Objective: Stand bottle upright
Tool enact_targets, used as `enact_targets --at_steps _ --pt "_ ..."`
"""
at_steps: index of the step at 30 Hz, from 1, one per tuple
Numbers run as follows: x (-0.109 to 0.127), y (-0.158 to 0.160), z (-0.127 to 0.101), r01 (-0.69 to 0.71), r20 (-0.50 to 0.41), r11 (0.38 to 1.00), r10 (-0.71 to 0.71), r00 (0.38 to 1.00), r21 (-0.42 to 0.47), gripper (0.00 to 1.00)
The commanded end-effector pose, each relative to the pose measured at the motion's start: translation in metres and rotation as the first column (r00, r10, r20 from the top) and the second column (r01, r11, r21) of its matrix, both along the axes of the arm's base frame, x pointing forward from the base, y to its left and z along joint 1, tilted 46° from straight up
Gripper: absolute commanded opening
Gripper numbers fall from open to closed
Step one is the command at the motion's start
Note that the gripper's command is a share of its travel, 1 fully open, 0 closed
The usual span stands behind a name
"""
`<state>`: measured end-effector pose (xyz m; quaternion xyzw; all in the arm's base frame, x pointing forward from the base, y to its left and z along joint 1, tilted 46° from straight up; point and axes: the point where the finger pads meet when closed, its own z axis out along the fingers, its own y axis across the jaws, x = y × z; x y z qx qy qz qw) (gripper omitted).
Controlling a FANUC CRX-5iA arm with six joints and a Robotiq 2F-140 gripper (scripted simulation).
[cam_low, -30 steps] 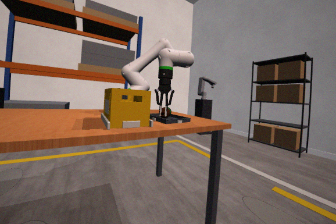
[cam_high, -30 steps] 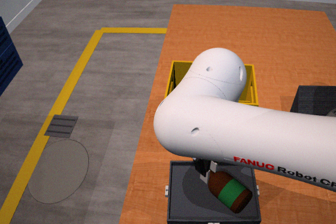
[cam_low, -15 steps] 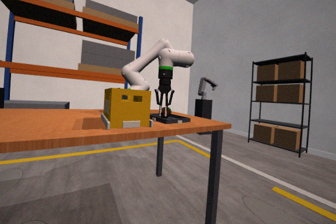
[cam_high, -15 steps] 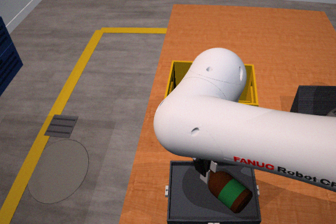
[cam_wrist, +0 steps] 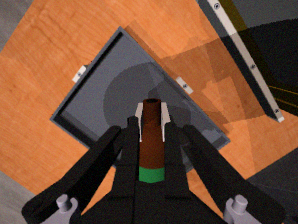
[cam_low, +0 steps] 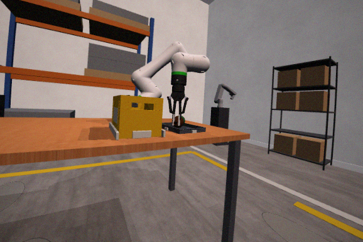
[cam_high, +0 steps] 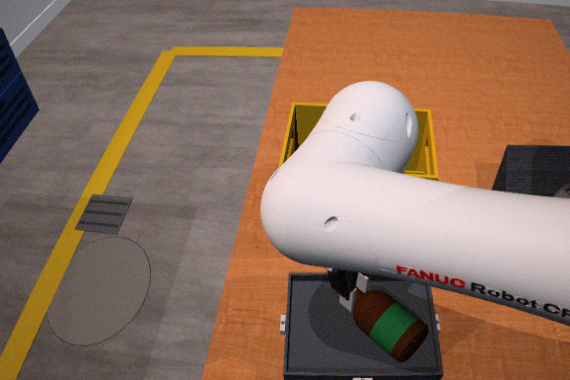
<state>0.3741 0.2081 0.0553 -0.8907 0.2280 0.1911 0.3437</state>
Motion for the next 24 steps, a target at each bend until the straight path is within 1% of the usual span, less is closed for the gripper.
enact_targets --at_steps 1,24 --pt "0.0002 -0.0002 0.0001 0.000 0.000 1.000 0.000 1.000 0.000 0.00" --pt "0.0007 -0.0022 0.0021 0.000 0.000 1.000 0.000 1.000 0.000 0.00"
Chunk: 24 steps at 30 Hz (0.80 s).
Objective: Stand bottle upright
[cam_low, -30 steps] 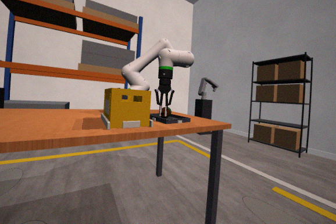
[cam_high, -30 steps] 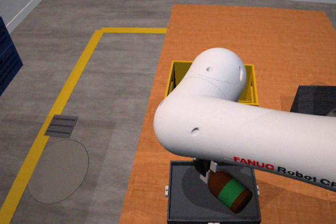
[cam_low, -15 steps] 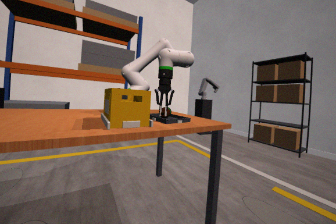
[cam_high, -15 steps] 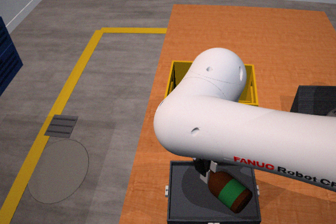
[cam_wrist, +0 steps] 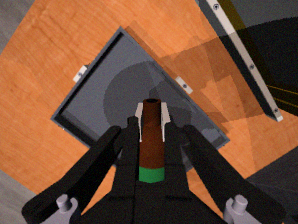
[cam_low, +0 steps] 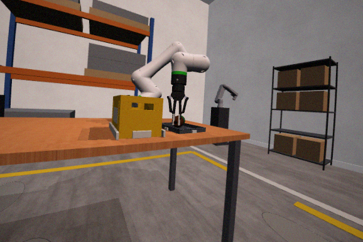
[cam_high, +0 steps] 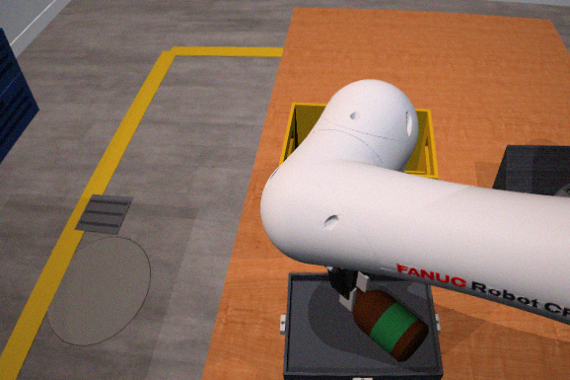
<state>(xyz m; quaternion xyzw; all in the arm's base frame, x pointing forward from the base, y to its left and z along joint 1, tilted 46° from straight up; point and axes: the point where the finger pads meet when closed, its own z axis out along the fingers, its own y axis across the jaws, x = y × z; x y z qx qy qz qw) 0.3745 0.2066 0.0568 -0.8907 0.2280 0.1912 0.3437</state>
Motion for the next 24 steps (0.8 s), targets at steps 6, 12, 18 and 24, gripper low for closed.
enact_targets --at_steps 6,12,18,24 --pt "0.0008 -0.0024 0.0022 0.000 0.000 1.000 0.000 1.000 0.000 0.00" --pt "0.0014 -0.0046 0.0044 0.000 0.000 1.000 0.000 1.000 0.000 0.00" --pt "0.0023 -0.0081 0.0079 0.000 0.000 1.000 0.000 1.000 0.000 0.00" --pt "0.0030 -0.0109 0.0107 0.000 0.000 1.000 0.000 1.000 0.000 0.00"
